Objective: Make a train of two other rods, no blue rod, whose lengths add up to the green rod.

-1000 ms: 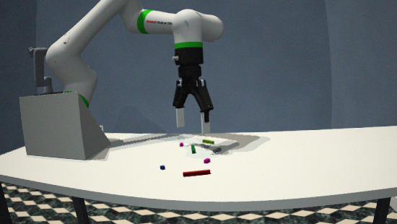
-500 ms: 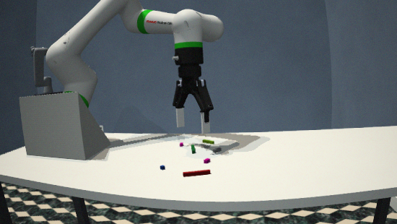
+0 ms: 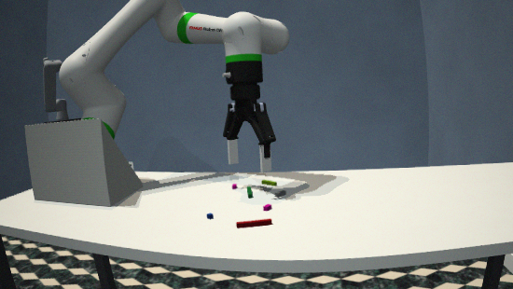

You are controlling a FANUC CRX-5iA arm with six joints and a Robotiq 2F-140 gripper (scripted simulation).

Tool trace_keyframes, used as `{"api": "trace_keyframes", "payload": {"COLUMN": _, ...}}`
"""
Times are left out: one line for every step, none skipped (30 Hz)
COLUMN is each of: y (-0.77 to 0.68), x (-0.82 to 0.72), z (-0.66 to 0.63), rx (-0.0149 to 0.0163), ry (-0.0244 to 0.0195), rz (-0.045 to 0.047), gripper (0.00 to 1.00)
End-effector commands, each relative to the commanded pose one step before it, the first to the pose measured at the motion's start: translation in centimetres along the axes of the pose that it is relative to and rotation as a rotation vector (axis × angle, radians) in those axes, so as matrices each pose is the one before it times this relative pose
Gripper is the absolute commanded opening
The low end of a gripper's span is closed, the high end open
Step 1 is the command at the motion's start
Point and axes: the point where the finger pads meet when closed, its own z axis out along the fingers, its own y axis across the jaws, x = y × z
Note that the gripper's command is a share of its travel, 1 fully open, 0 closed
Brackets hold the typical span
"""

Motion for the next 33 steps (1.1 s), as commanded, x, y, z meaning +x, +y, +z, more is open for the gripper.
{"api": "trace_keyframes", "payload": {"y": 0.018, "x": 0.002, "z": -0.022, "rx": -0.00043, "ry": 0.00015, "rz": 0.00005, "gripper": 1.0}}
{"api": "trace_keyframes", "payload": {"y": 0.0, "x": 0.0, "z": 0.0, "rx": 0.0, "ry": 0.0, "rz": 0.0, "gripper": 1.0}}
{"api": "trace_keyframes", "payload": {"y": 0.0, "x": 0.0, "z": 0.0, "rx": 0.0, "ry": 0.0, "rz": 0.0, "gripper": 1.0}}
{"api": "trace_keyframes", "payload": {"y": 0.0, "x": 0.0, "z": 0.0, "rx": 0.0, "ry": 0.0, "rz": 0.0, "gripper": 1.0}}
{"api": "trace_keyframes", "payload": {"y": 0.0, "x": 0.0, "z": 0.0, "rx": 0.0, "ry": 0.0, "rz": 0.0, "gripper": 1.0}}
{"api": "trace_keyframes", "payload": {"y": 0.0, "x": 0.0, "z": 0.0, "rx": 0.0, "ry": 0.0, "rz": 0.0, "gripper": 1.0}}
{"api": "trace_keyframes", "payload": {"y": 0.0, "x": 0.0, "z": 0.0, "rx": 0.0, "ry": 0.0, "rz": 0.0, "gripper": 1.0}}
{"api": "trace_keyframes", "payload": {"y": 0.0, "x": 0.0, "z": 0.0, "rx": 0.0, "ry": 0.0, "rz": 0.0, "gripper": 1.0}}
{"api": "trace_keyframes", "payload": {"y": 0.0, "x": 0.0, "z": 0.0, "rx": 0.0, "ry": 0.0, "rz": 0.0, "gripper": 1.0}}
{"api": "trace_keyframes", "payload": {"y": 0.0, "x": 0.0, "z": 0.0, "rx": 0.0, "ry": 0.0, "rz": 0.0, "gripper": 1.0}}
{"api": "trace_keyframes", "payload": {"y": 0.0, "x": 0.0, "z": 0.0, "rx": 0.0, "ry": 0.0, "rz": 0.0, "gripper": 1.0}}
{"api": "trace_keyframes", "payload": {"y": 0.0, "x": 0.0, "z": 0.0, "rx": 0.0, "ry": 0.0, "rz": 0.0, "gripper": 1.0}}
{"api": "trace_keyframes", "payload": {"y": 0.0, "x": 0.0, "z": 0.0, "rx": 0.0, "ry": 0.0, "rz": 0.0, "gripper": 1.0}}
{"api": "trace_keyframes", "payload": {"y": 0.0, "x": 0.0, "z": 0.0, "rx": 0.0, "ry": 0.0, "rz": 0.0, "gripper": 1.0}}
{"api": "trace_keyframes", "payload": {"y": 0.0, "x": 0.0, "z": 0.0, "rx": 0.0, "ry": 0.0, "rz": 0.0, "gripper": 1.0}}
{"api": "trace_keyframes", "payload": {"y": 0.0, "x": 0.0, "z": 0.0, "rx": 0.0, "ry": 0.0, "rz": 0.0, "gripper": 1.0}}
{"api": "trace_keyframes", "payload": {"y": 0.0, "x": 0.0, "z": 0.0, "rx": 0.0, "ry": 0.0, "rz": 0.0, "gripper": 1.0}}
{"api": "trace_keyframes", "payload": {"y": 0.0, "x": 0.0, "z": 0.0, "rx": 0.0, "ry": 0.0, "rz": 0.0, "gripper": 1.0}}
{"api": "trace_keyframes", "payload": {"y": 0.0, "x": 0.0, "z": 0.0, "rx": 0.0, "ry": 0.0, "rz": 0.0, "gripper": 1.0}}
{"api": "trace_keyframes", "payload": {"y": 0.0, "x": 0.0, "z": 0.0, "rx": 0.0, "ry": 0.0, "rz": 0.0, "gripper": 1.0}}
{"api": "trace_keyframes", "payload": {"y": 0.0, "x": 0.0, "z": 0.0, "rx": 0.0, "ry": 0.0, "rz": 0.0, "gripper": 1.0}}
{"api": "trace_keyframes", "payload": {"y": 0.0, "x": 0.0, "z": 0.0, "rx": 0.0, "ry": 0.0, "rz": 0.0, "gripper": 1.0}}
{"api": "trace_keyframes", "payload": {"y": 0.0, "x": 0.0, "z": 0.0, "rx": 0.0, "ry": 0.0, "rz": 0.0, "gripper": 1.0}}
{"api": "trace_keyframes", "payload": {"y": 0.0, "x": 0.0, "z": 0.0, "rx": 0.0, "ry": 0.0, "rz": 0.0, "gripper": 1.0}}
{"api": "trace_keyframes", "payload": {"y": 0.0, "x": 0.0, "z": 0.0, "rx": 0.0, "ry": 0.0, "rz": 0.0, "gripper": 1.0}}
{"api": "trace_keyframes", "payload": {"y": 0.0, "x": 0.0, "z": 0.0, "rx": 0.0, "ry": 0.0, "rz": 0.00018, "gripper": 1.0}}
{"api": "trace_keyframes", "payload": {"y": 0.003, "x": 0.002, "z": -0.001, "rx": 0.0, "ry": 0.0, "rz": 0.0012, "gripper": 1.0}}
{"api": "trace_keyframes", "payload": {"y": 0.008, "x": 0.005, "z": -0.003, "rx": 0.0, "ry": 0.0, "rz": 0.00313, "gripper": 1.0}}
{"api": "trace_keyframes", "payload": {"y": 0.014, "x": 0.01, "z": -0.005, "rx": 0.0, "ry": 0.00001, "rz": 0.00587, "gripper": 1.0}}
{"api": "trace_keyframes", "payload": {"y": 0.023, "x": 0.015, "z": -0.007, "rx": 0.00001, "ry": 0.00001, "rz": 0.00931, "gripper": 1.0}}
{"api": "trace_keyframes", "payload": {"y": 0.033, "x": 0.022, "z": -0.011, "rx": 0.00001, "ry": 0.00001, "rz": 0.01335, "gripper": 1.0}}
{"api": "trace_keyframes", "payload": {"y": 0.043, "x": 0.03, "z": -0.014, "rx": 0.00001, "ry": 0.00002, "rz": 0.01788, "gripper": 1.0}}
{"api": "trace_keyframes", "payload": {"y": 0.055, "x": 0.04, "z": -0.018, "rx": 0.00002, "ry": 0.00002, "rz": 0.02283, "gripper": 1.0}}
